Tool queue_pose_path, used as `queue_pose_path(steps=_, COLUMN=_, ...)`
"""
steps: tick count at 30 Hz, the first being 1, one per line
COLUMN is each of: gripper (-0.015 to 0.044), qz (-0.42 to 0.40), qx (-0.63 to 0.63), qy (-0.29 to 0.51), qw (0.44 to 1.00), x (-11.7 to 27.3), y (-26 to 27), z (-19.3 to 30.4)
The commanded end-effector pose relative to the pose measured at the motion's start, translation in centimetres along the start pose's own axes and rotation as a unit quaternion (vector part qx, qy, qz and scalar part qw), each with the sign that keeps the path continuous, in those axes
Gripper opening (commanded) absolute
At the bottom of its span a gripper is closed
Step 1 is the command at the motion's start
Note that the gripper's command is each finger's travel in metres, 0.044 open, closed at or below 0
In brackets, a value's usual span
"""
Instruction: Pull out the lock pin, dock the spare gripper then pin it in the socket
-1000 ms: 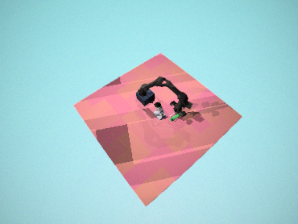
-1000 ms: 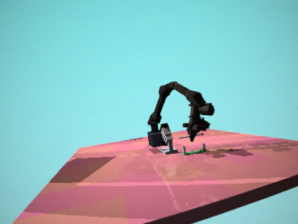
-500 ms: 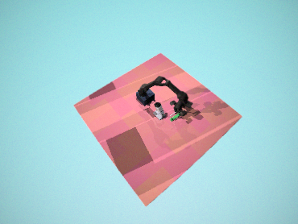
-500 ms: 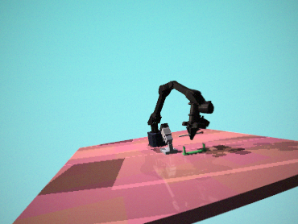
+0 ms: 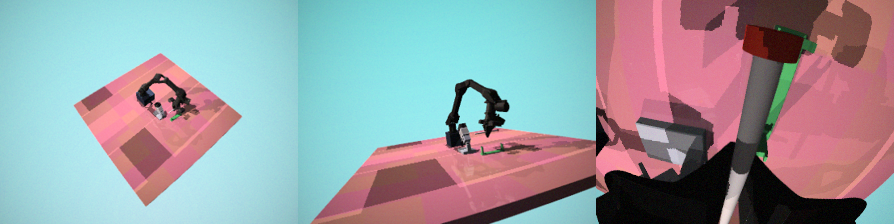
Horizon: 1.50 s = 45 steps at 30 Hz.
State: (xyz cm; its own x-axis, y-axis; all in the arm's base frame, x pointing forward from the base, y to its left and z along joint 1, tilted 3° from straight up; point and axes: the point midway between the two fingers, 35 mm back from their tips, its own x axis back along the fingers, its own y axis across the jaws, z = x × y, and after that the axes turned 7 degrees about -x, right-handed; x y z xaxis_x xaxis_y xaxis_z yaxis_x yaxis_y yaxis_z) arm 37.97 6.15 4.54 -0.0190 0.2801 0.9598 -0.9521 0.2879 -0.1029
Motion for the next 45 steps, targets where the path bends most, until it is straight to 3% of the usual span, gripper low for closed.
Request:
queue_pose_path(steps=1, gripper=0.0, qz=0.002, qx=0.0, qy=-0.003, qw=1.0, x=0.5, y=1.0, z=0.0)
queue_pose_path(steps=23, gripper=0.0, qz=0.002, qx=0.01, qy=-0.004, qw=1.0, x=1.4, y=6.9, z=1.1)
queue_pose_path(steps=34, gripper=0.0, qz=0.0, qx=0.014, qy=-0.005, qw=1.0, x=-3.3, y=7.2, z=-0.3)
queue_pose_path(steps=45, gripper=0.0, qz=0.001, qx=0.013, qy=-0.006, qw=1.0, x=-3.5, y=7.2, z=0.2)
